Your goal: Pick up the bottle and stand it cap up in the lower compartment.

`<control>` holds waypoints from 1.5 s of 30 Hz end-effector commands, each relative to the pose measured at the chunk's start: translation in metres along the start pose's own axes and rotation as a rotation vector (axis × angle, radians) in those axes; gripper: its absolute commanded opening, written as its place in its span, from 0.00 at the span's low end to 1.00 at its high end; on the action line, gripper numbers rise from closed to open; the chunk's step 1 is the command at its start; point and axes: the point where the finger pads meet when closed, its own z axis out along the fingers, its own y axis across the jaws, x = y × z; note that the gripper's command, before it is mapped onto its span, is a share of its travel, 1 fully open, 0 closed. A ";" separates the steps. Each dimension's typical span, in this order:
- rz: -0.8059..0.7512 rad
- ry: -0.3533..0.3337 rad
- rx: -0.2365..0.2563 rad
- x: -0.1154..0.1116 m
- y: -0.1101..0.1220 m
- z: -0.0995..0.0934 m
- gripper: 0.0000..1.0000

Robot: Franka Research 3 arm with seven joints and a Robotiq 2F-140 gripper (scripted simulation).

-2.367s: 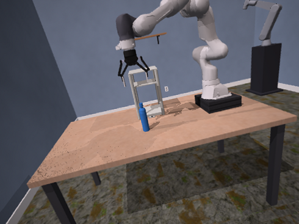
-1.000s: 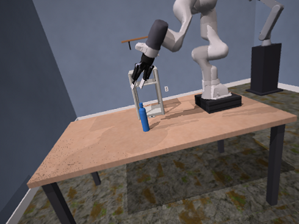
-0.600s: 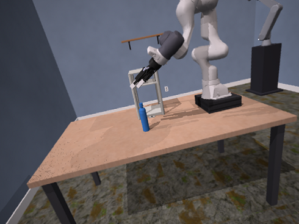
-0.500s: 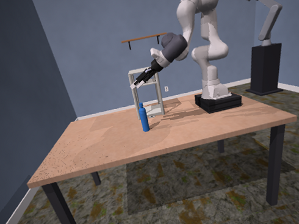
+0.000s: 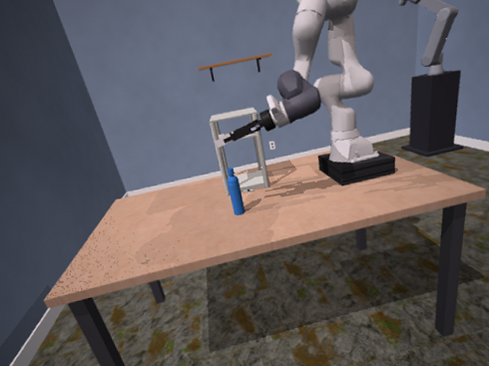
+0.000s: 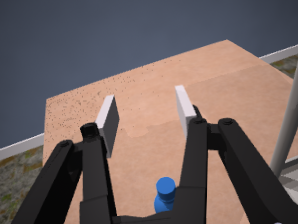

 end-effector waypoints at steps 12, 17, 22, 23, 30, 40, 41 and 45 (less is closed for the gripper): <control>-0.069 0.250 0.176 0.011 0.000 0.004 0.40; -0.069 0.250 0.176 0.010 0.000 0.004 0.40; -0.069 0.250 0.176 0.010 0.000 0.004 0.40; -0.069 0.250 0.176 0.009 0.000 0.004 0.40; -0.069 0.250 0.176 0.008 0.000 0.005 0.40; -0.069 0.250 0.176 -0.001 0.001 0.007 0.40; -0.069 0.250 0.176 -0.002 0.001 0.007 0.40; -0.069 0.250 0.176 -0.006 0.001 0.008 0.40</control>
